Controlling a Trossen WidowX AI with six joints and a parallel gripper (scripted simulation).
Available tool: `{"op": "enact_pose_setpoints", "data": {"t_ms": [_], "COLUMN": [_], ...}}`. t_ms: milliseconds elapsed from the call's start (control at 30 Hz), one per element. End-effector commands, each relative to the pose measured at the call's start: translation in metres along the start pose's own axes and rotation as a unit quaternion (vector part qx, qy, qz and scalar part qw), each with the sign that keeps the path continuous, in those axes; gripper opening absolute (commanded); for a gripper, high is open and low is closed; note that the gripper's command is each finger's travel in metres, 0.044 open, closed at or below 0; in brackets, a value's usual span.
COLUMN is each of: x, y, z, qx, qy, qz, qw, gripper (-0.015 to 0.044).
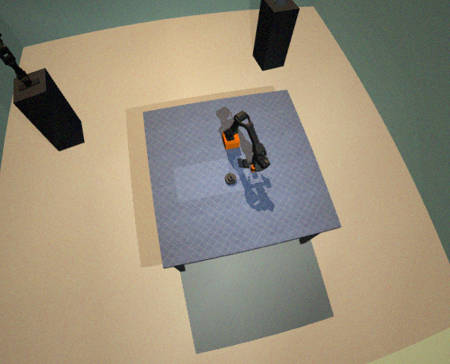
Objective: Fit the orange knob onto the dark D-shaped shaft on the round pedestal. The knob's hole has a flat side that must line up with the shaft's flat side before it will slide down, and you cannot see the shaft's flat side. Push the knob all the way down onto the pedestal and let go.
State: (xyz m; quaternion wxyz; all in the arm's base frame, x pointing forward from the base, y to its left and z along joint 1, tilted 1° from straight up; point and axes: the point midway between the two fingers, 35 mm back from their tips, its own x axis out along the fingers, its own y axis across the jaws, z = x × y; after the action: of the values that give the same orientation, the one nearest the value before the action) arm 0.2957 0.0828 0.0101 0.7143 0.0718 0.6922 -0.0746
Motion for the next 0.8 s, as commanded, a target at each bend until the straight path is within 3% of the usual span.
{"op": "enact_pose_setpoints", "data": {"t_ms": [0, 733, 767], "x": [0.007, 0.040, 0.040], "y": [0.000, -0.001, -0.001], "z": [0.000, -0.002, -0.002], "qx": [-0.002, -0.002, -0.002], "qy": [0.000, 0.001, 0.001], "qz": [0.002, 0.002, 0.002], "qw": [1.000, 1.000, 1.000], "gripper": [0.0440, 0.0440, 0.0414]}}
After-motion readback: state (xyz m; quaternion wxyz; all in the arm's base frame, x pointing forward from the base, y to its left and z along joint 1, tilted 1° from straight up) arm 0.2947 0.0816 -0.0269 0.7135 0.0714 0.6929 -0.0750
